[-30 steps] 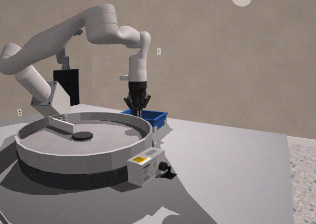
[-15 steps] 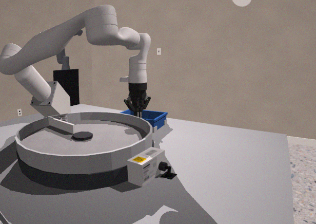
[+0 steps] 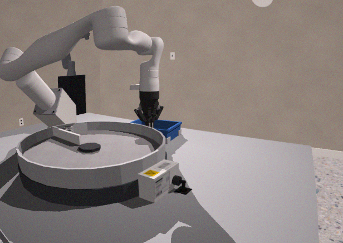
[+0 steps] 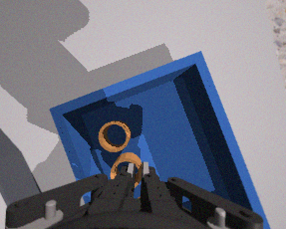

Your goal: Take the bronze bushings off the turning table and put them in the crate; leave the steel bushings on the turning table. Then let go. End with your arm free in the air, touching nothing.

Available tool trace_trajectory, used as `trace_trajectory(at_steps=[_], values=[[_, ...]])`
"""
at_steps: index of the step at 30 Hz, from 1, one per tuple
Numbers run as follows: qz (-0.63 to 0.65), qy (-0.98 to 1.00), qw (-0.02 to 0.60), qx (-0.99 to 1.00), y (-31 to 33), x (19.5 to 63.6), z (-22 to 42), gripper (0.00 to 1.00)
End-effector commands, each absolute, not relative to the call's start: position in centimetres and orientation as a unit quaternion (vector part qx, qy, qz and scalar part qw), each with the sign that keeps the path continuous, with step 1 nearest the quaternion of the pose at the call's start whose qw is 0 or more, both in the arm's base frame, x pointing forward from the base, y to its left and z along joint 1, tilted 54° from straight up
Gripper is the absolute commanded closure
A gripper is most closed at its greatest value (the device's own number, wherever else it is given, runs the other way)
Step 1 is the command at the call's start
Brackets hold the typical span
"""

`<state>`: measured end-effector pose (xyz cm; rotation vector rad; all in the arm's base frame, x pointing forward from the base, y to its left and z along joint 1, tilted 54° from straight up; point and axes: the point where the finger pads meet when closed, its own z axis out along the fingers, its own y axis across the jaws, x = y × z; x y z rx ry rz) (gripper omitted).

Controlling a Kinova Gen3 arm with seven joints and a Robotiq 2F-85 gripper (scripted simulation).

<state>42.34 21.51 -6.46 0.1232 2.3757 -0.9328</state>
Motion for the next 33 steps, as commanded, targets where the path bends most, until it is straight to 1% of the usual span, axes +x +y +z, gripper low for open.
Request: trace_trajectory(at_steps=[1, 14, 15, 33], values=[[-0.349, 0.89, 0.289, 0.046, 21.48, 42.39, -6.52, 1.0], [-0.349, 0.89, 0.289, 0.046, 21.43, 42.42, -6.56, 1.0], [-0.349, 0.89, 0.289, 0.046, 21.44, 42.42, -6.56, 0.84], [-0.349, 0.89, 0.289, 0.046, 21.44, 42.42, -6.56, 0.84]])
